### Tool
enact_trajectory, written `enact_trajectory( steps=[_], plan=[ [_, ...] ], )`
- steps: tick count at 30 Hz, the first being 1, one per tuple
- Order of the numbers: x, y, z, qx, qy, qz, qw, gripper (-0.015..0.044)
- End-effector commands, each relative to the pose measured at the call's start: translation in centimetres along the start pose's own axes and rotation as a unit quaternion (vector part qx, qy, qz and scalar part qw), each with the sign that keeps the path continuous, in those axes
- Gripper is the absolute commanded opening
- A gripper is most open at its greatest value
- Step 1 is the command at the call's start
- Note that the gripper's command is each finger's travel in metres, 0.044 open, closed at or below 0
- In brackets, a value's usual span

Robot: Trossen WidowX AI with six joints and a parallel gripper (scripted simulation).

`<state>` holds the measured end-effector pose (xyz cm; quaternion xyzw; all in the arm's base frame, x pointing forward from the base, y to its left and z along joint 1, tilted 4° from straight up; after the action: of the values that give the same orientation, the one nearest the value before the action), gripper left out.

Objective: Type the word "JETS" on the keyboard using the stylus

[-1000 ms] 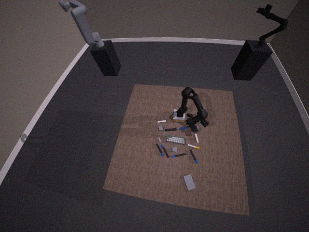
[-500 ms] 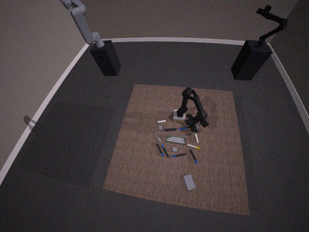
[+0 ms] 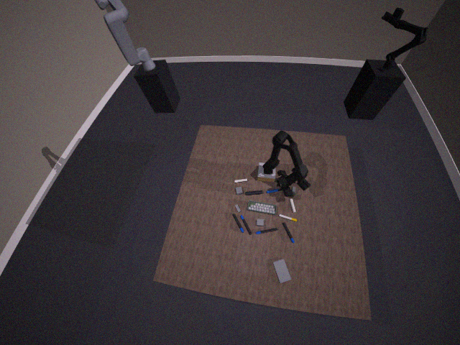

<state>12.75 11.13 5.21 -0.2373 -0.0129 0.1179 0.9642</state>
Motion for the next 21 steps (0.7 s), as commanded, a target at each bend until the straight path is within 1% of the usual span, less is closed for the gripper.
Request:
enact_trajectory(
  steps=[1,21],
  plan=[
    [0.0,0.1,-0.4,-0.002,0.0,-0.001,1.0,0.015],
    [-0.1,0.8,-1.7,-0.002,0.0,-0.001,1.0,0.015]
  ],
)
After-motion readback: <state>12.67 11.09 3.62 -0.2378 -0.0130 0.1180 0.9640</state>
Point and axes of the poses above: the point midway between the two fingers, 35 mm back from their tips, its own z axis back along the fingers, its own x axis across the jaws, y = z × x, the point moved 5 cm from there along z, back along the fingers, and after that the axes turned 2 degrees about -z, right-handed, at the moved point
